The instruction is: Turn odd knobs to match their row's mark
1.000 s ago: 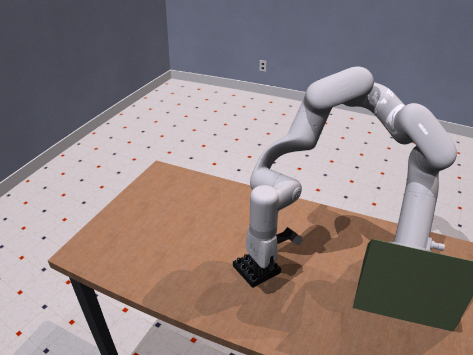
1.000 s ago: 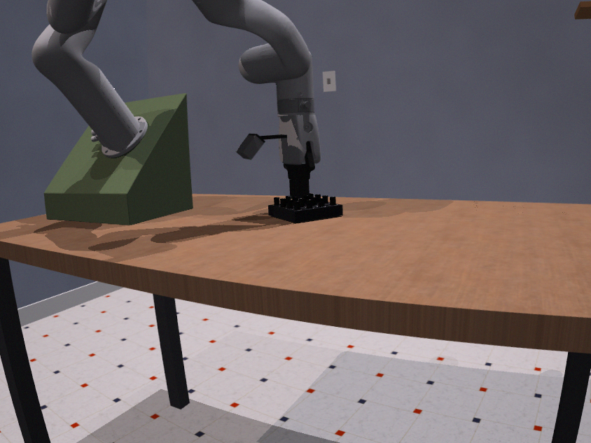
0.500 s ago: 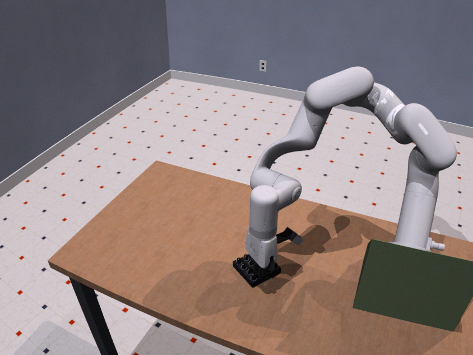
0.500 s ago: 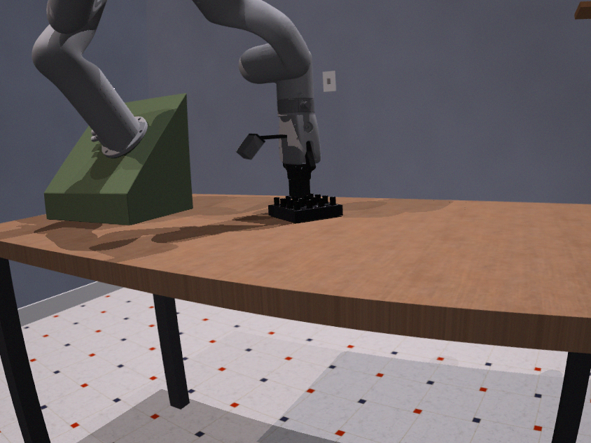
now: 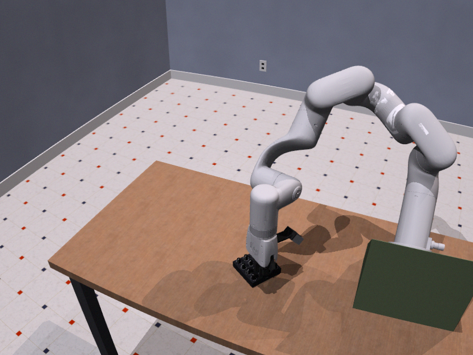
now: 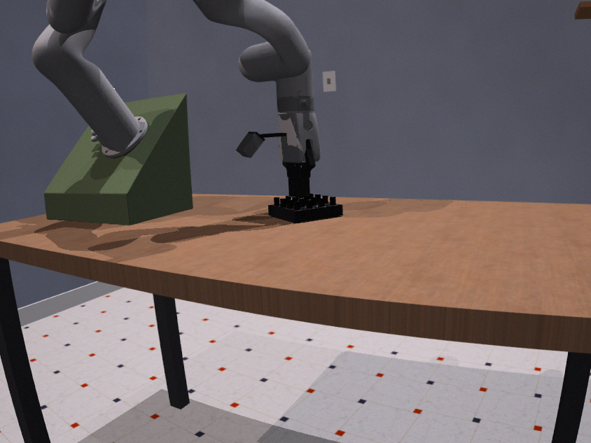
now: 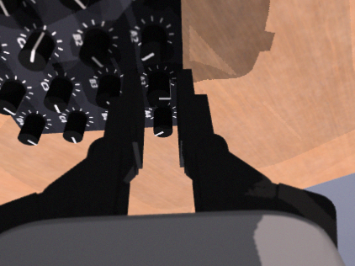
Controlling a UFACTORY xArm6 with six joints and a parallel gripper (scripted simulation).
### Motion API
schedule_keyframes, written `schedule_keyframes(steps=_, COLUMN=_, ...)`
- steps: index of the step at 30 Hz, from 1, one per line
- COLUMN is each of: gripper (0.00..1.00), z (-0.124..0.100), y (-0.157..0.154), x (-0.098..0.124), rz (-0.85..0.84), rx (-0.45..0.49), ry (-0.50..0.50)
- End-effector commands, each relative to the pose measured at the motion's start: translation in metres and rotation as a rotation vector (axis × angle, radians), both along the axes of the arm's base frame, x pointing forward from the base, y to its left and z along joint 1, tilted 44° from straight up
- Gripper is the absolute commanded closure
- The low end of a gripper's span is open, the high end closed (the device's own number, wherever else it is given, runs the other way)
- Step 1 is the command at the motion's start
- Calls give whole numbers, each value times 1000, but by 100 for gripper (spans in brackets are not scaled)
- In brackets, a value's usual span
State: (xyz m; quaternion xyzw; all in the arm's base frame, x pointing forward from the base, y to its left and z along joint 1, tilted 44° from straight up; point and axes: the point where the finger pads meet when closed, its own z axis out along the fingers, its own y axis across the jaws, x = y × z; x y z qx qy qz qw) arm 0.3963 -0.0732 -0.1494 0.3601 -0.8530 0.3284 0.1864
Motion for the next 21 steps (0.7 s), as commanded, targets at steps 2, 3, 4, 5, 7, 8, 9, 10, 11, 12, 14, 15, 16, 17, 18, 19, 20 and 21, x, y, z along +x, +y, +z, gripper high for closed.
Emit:
schedule_keyframes(steps=2, gripper=81, z=5, y=5, x=2, rz=2, rx=1, ry=-4)
schedule_keyframes(steps=3, gripper=81, z=7, y=7, x=3, rz=2, rx=1, ry=-4)
schedule_keyframes(steps=4, gripper=81, z=9, y=9, x=3, rz=2, rx=1, ry=-4)
schedule_keyframes(steps=5, gripper=81, z=11, y=11, x=3, rz=2, rx=1, ry=-4)
schedule_keyframes(steps=7, gripper=81, z=15, y=15, x=4, rz=2, rx=1, ry=-4)
schedule_keyframes(steps=8, gripper=81, z=17, y=16, x=4, rz=2, rx=2, ry=-4)
schedule_keyframes(steps=9, gripper=81, z=18, y=18, x=4, rz=2, rx=2, ry=-4)
schedule_keyframes(steps=10, gripper=81, z=20, y=20, x=4, rz=2, rx=2, ry=-4)
schedule_keyframes(steps=11, gripper=81, z=21, y=21, x=4, rz=2, rx=2, ry=-4)
schedule_keyframes(steps=12, gripper=81, z=22, y=22, x=4, rz=2, rx=2, ry=-4)
schedule_keyframes(steps=14, gripper=81, z=23, y=23, x=5, rz=2, rx=2, ry=-4)
schedule_keyframes(steps=15, gripper=81, z=24, y=23, x=5, rz=2, rx=2, ry=-4)
schedule_keyframes(steps=16, gripper=81, z=24, y=23, x=5, rz=2, rx=2, ry=-4)
schedule_keyframes(steps=17, gripper=81, z=24, y=23, x=5, rz=2, rx=2, ry=-4)
schedule_keyframes(steps=18, gripper=81, z=24, y=23, x=5, rz=2, rx=2, ry=-4)
schedule_keyframes(steps=19, gripper=81, z=24, y=23, x=5, rz=2, rx=2, ry=-4)
schedule_keyframes(steps=20, gripper=81, z=24, y=23, x=5, rz=2, rx=2, ry=-4)
schedule_keyframes(steps=21, gripper=81, z=24, y=23, x=5, rz=2, rx=2, ry=-4)
